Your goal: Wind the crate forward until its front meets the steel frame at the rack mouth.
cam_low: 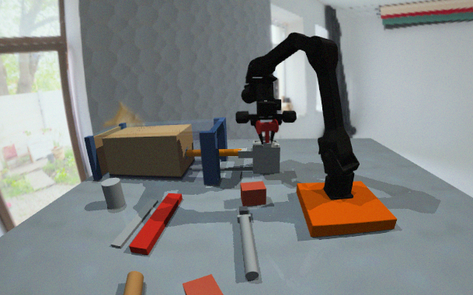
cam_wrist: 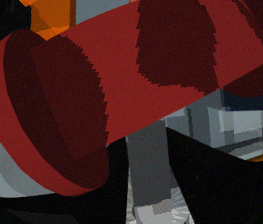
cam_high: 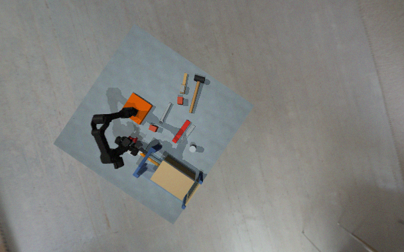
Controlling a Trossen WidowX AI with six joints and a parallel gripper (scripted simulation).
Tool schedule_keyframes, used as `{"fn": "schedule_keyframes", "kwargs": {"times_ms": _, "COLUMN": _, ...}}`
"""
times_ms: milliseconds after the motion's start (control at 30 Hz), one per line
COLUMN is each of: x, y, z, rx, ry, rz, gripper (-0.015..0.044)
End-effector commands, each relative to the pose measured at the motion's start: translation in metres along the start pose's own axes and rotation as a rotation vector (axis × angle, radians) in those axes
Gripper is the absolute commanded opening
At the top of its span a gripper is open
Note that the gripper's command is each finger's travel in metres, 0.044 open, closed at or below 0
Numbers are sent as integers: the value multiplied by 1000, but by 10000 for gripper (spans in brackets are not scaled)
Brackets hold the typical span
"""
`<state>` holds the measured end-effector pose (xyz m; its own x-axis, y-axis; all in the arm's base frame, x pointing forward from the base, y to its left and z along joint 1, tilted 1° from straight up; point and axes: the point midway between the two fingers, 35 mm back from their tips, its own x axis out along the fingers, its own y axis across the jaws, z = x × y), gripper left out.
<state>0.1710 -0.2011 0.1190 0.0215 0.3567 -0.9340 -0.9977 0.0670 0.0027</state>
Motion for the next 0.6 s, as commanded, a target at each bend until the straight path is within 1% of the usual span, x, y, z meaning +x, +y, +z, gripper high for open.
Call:
{"fn": "schedule_keyframes", "kwargs": {"times_ms": 0, "x": 1, "y": 0, "z": 0, "rx": -3, "ry": 0, "rz": 3, "gripper": 0}}
{"fn": "schedule_keyframes", "kwargs": {"times_ms": 567, "x": 4, "y": 0, "z": -1, "rx": -3, "ry": 0, "rz": 3, "gripper": 0}}
